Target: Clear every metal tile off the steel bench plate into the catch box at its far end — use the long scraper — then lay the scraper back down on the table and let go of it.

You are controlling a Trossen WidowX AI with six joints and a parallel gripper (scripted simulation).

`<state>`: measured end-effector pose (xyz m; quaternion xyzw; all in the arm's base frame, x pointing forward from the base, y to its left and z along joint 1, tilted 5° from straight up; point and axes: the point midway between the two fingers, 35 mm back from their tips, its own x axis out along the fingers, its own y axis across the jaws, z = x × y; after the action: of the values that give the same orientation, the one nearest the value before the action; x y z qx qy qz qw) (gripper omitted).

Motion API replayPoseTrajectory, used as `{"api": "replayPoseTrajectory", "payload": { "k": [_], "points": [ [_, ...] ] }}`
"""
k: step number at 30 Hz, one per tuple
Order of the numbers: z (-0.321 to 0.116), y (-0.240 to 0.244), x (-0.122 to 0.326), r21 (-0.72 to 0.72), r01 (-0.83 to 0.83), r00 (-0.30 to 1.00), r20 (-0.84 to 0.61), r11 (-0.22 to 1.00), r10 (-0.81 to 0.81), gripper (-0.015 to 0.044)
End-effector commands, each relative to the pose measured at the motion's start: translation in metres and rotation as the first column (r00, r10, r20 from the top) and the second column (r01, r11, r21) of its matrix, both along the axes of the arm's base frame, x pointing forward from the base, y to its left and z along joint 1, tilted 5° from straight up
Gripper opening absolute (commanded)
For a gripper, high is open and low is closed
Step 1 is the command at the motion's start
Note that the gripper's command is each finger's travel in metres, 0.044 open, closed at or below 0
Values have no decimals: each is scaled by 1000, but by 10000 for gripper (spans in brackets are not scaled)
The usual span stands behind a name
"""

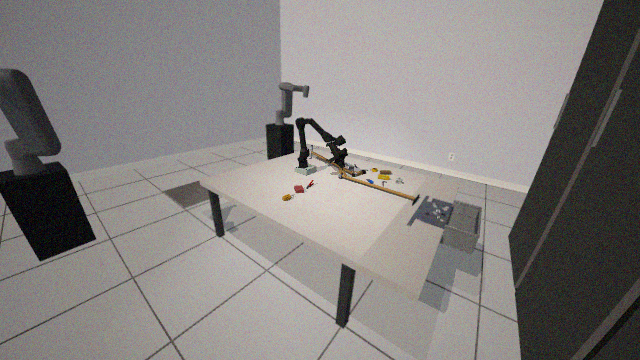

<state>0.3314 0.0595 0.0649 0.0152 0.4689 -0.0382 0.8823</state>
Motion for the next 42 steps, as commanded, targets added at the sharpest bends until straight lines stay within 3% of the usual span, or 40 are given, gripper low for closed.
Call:
{"api": "replayPoseTrajectory", "payload": {
  "k": [1, 25, 42],
  "points": [
    [2, 1, -7, -2, 3, 1000, 6, 1000, -3, 0],
    [1, 3, -51, -2, 0, 1000, 3, 1000, 0, 0],
    [0, -16, -50, -3, -1, 1000, -10, 1000, 1, 0]
  ]
}}
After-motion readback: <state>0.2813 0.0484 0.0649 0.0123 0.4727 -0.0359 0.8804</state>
